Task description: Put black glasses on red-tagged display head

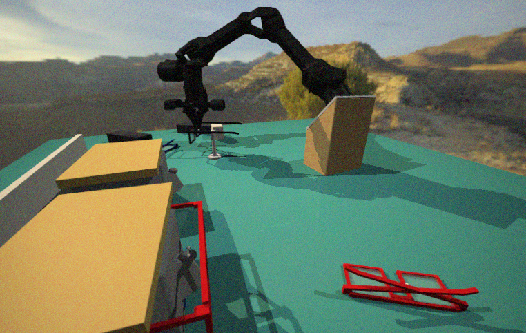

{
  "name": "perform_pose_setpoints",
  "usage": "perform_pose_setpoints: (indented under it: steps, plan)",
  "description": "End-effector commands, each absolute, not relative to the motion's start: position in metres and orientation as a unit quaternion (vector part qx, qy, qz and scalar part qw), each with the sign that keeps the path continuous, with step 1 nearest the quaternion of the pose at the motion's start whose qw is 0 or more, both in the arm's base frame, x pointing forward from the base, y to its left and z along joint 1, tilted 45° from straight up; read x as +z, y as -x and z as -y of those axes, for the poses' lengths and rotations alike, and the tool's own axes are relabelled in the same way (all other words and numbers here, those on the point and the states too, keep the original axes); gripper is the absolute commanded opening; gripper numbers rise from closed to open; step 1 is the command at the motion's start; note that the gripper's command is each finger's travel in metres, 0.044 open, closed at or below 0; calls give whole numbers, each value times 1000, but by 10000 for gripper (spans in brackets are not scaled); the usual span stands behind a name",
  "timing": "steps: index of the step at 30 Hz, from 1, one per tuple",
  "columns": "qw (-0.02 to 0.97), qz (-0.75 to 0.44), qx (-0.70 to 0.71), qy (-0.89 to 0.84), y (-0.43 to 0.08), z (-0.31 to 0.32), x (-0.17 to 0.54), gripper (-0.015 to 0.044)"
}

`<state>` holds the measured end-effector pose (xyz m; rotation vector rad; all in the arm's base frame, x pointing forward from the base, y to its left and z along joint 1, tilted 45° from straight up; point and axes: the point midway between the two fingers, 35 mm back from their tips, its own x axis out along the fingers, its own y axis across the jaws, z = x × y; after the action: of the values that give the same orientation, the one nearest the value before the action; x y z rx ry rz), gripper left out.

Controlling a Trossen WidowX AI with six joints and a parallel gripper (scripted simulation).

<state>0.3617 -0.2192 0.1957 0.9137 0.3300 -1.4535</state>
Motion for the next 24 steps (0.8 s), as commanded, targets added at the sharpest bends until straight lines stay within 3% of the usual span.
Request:
perform_pose_setpoints:
  steps: [1, 24]
  plan:
    - [642, -146, -638, -400, -363, 217, 193, 0]
    - [650, -167, -631, -389, -352, 170, 230, 0]
